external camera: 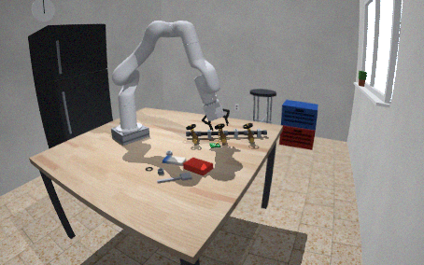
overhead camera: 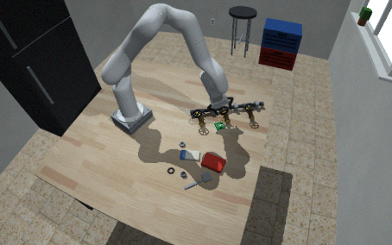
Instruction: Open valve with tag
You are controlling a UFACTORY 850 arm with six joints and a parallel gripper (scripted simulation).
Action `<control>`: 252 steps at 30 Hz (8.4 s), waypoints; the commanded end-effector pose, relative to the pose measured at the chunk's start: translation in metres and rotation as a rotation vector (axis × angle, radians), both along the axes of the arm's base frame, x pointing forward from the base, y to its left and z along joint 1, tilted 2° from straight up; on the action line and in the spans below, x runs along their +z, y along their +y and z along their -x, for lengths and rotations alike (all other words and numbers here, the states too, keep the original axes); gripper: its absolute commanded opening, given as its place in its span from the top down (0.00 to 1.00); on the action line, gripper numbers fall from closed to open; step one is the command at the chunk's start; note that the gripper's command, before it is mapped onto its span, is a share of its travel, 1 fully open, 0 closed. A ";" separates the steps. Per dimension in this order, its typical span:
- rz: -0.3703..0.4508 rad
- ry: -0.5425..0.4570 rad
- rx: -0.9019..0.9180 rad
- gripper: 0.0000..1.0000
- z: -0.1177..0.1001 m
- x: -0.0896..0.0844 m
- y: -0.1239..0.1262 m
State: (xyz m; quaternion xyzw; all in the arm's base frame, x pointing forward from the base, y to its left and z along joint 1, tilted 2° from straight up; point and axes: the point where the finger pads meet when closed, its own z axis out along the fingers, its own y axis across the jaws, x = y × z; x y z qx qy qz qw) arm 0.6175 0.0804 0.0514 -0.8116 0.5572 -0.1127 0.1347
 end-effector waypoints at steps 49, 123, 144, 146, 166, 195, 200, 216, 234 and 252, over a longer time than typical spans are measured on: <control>-0.155 0.109 -0.409 0.00 -0.001 0.001 0.000; -0.155 0.109 -0.409 0.00 -0.001 0.001 0.000; -0.155 0.109 -0.409 0.00 -0.001 0.001 0.000; -0.155 0.109 -0.409 0.00 -0.001 0.001 0.000; -0.155 0.109 -0.409 1.00 -0.001 0.001 0.000; -0.087 0.086 -0.194 1.00 -0.001 0.001 0.000; -0.053 0.075 -0.090 1.00 -0.001 0.001 0.000; 0.154 0.008 0.542 1.00 -0.001 0.001 0.000; 0.443 -0.076 1.389 1.00 -0.001 0.001 0.000; 0.691 -0.173 2.139 1.00 -0.001 0.001 0.000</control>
